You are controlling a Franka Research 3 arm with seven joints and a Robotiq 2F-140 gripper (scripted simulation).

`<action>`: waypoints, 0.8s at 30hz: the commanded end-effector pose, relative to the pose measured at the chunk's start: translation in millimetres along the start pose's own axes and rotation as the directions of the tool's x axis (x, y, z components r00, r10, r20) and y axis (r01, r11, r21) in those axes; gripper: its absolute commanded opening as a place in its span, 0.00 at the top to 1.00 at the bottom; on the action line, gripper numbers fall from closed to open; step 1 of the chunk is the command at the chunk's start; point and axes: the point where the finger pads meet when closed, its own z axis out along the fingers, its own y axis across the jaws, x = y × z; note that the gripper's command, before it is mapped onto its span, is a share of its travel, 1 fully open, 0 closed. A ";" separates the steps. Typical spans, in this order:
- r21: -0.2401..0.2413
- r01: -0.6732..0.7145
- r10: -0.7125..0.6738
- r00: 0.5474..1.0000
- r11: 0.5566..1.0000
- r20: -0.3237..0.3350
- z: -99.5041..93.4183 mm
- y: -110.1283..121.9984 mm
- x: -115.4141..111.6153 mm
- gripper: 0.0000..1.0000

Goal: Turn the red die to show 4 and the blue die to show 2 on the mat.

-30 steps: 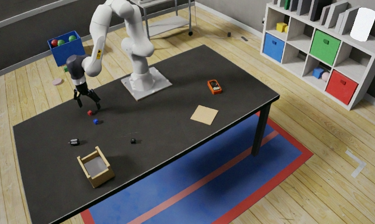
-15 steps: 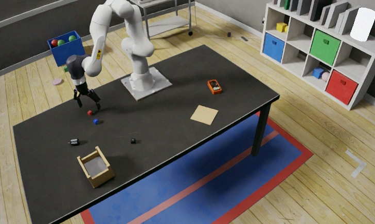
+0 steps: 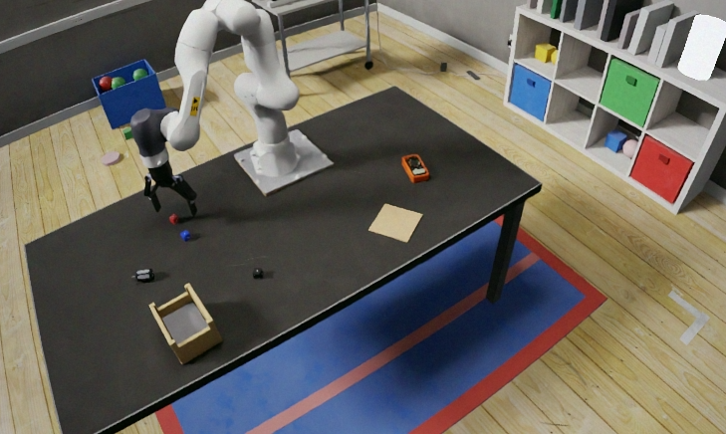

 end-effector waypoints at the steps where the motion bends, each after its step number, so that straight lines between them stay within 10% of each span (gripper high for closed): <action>1: 0.001 -0.021 0.021 1.000 1.000 0.001 0.0 12.3 -12.6 0.00; 12: 0.001 -0.021 0.021 1.000 1.000 0.001 0.1 62.4 -58.8 0.00; 24: 0.001 -0.021 0.021 1.000 1.000 0.001 0.1 65.3 -61.5 0.00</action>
